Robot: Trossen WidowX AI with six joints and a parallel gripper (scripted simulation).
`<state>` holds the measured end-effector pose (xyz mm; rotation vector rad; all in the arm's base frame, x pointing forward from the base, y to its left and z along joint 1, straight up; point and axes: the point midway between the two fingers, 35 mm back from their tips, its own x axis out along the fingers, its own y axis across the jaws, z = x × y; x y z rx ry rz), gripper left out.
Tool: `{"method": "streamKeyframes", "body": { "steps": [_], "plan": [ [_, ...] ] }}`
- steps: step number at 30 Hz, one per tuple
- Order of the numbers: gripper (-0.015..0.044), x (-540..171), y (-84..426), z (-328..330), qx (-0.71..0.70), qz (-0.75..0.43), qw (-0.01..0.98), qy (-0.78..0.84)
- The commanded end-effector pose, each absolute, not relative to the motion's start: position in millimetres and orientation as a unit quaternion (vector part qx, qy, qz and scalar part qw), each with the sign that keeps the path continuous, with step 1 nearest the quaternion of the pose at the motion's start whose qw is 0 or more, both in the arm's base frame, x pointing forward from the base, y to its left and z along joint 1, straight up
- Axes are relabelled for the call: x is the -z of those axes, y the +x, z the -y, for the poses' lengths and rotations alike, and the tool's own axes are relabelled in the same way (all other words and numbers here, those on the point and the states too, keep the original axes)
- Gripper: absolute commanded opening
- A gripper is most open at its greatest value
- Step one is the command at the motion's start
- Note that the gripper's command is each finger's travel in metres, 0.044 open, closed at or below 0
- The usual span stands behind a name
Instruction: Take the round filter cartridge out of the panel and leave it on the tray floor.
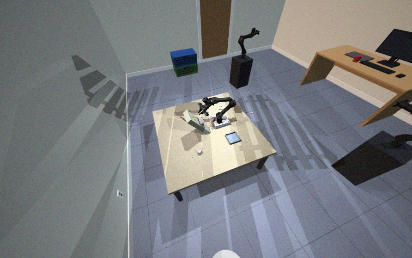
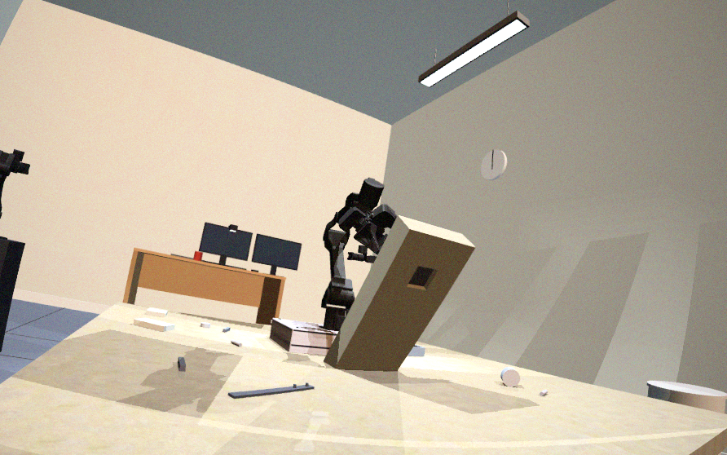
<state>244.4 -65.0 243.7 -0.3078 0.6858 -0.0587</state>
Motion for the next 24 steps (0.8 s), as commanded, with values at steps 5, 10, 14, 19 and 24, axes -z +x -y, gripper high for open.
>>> {"method": "streamKeyframes", "body": {
  "steps": [5,10,14,19,24],
  "plan": [
    [0.0099,-262.4,268.5,32.2,-0.040,-0.297,0.905,-0.301],
    [0.0099,-262.4,268.5,32.2,-0.040,-0.297,0.905,-0.301],
    [0.0099,-260.7,271.7,32.6,-0.040,-0.297,0.905,-0.301],
    [0.0099,-256.7,278.7,33.4,-0.040,-0.297,0.905,-0.301],
    [0.0099,-252.6,285.6,34.3,-0.040,-0.296,0.906,-0.301]
  ]
}}
